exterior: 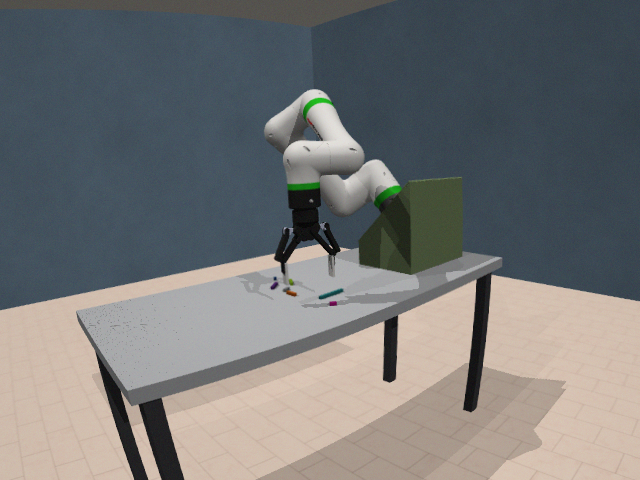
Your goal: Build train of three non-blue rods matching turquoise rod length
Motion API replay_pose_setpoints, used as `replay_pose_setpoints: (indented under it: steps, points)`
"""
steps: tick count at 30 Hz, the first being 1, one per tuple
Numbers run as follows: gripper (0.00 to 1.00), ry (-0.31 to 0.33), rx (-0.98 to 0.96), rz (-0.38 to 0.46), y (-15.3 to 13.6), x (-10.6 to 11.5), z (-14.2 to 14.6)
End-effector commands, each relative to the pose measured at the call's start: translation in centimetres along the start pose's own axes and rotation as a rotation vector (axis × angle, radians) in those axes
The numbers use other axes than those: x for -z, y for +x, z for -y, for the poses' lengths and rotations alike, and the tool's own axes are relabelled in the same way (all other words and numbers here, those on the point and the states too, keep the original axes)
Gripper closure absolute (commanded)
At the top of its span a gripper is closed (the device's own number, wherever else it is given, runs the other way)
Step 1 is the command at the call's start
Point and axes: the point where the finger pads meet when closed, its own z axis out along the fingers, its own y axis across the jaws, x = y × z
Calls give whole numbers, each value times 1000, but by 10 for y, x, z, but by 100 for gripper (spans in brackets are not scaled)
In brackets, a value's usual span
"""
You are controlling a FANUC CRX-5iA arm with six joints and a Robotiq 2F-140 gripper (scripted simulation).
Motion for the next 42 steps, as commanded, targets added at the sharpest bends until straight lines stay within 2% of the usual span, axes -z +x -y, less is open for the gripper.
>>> replay_pose_setpoints:
  steps: [1,7,9,10,24,26,27,42]
  points:
    - [0,-12,-167,2,0,0,0]
    - [0,-12,-353,1,0,0,0]
    - [0,-12,-353,1,0,0,0]
    - [0,-12,-444,0,0,0,0]
    - [0,-12,-867,-3,0,0,0]
    - [0,-12,-867,-3,0,0,0]
    - [0,-12,-957,-3,0,0,0]
    - [0,-12,-1380,-6,0,0,0]
